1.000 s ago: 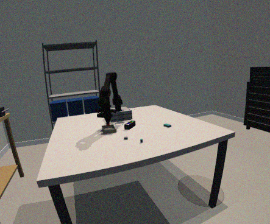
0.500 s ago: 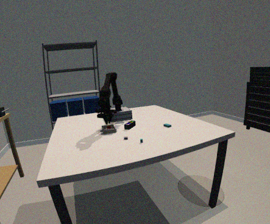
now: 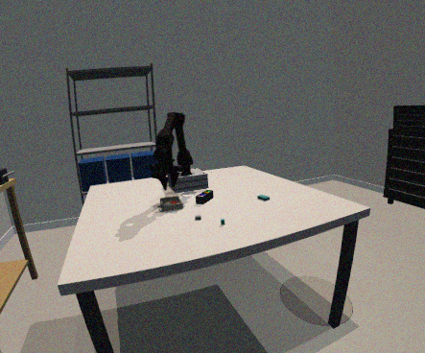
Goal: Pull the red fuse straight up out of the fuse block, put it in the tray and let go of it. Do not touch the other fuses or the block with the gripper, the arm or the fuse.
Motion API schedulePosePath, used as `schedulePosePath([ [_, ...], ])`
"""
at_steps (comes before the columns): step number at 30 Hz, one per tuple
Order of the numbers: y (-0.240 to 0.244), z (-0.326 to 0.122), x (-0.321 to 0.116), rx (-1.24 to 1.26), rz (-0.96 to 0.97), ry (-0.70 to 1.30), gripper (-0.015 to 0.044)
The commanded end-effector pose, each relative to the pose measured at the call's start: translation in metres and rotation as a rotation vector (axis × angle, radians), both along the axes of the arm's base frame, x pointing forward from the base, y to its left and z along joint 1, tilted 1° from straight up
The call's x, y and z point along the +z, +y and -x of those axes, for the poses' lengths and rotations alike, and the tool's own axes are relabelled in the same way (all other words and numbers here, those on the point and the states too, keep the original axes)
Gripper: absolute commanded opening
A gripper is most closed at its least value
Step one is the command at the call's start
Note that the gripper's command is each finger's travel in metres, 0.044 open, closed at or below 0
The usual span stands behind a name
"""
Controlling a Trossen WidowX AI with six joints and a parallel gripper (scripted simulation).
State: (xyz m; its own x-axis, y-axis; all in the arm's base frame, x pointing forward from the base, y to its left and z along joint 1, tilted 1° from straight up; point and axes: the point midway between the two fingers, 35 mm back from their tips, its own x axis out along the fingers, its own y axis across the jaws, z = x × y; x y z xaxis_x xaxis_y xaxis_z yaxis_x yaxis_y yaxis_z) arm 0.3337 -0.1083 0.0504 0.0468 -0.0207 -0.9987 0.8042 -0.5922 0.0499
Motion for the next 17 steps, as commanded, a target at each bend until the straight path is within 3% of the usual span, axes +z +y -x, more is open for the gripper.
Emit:
schedulePosePath([
  [1,0.0007,0.0010,0.0017,0.006,-0.004,0.004,0.0330],
  [17,0.0004,0.0013,0.0001,0.000,-0.002,0.006,0.0330],
])
